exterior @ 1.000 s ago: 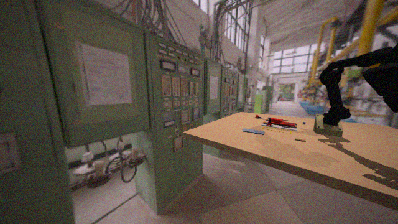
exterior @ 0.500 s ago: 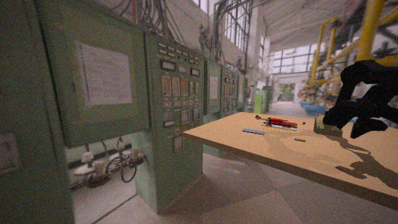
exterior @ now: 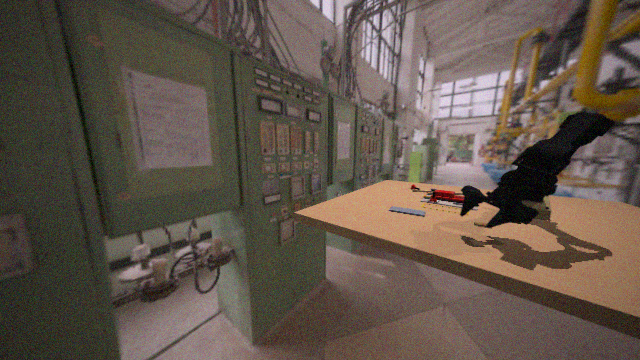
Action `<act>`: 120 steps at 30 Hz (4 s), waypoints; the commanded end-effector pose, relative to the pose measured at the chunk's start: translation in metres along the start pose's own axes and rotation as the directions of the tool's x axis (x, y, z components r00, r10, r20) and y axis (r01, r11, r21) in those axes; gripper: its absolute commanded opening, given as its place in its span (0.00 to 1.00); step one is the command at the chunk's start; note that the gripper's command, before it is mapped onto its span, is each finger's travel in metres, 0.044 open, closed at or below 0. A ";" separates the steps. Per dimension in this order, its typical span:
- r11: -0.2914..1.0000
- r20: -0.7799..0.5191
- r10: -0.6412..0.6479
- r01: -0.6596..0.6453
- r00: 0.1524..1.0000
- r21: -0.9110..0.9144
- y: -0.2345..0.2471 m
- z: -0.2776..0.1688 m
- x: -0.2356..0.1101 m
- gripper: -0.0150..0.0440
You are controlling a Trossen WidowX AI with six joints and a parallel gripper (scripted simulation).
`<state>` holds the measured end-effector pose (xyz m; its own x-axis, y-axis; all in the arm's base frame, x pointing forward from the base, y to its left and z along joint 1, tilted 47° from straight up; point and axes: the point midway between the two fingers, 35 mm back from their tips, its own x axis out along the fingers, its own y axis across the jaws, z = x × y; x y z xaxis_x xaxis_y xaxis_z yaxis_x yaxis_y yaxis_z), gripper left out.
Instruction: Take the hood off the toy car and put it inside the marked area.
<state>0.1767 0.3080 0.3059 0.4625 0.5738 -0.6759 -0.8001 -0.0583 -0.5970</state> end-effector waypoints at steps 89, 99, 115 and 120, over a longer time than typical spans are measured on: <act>-0.488 0.308 0.411 -0.078 0.858 0.869 0.113 -0.512 0.097 1.00; -0.488 0.308 0.411 -0.078 0.858 0.869 0.116 -0.510 0.103 1.00; -0.488 0.308 0.410 -0.079 0.858 0.869 0.120 -0.506 0.112 1.00; -0.488 0.309 0.410 -0.079 0.858 0.869 0.122 -0.505 0.115 1.00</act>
<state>0.3268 -0.0499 -0.0593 -0.0427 0.7163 -0.6965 0.0131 0.6975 0.7165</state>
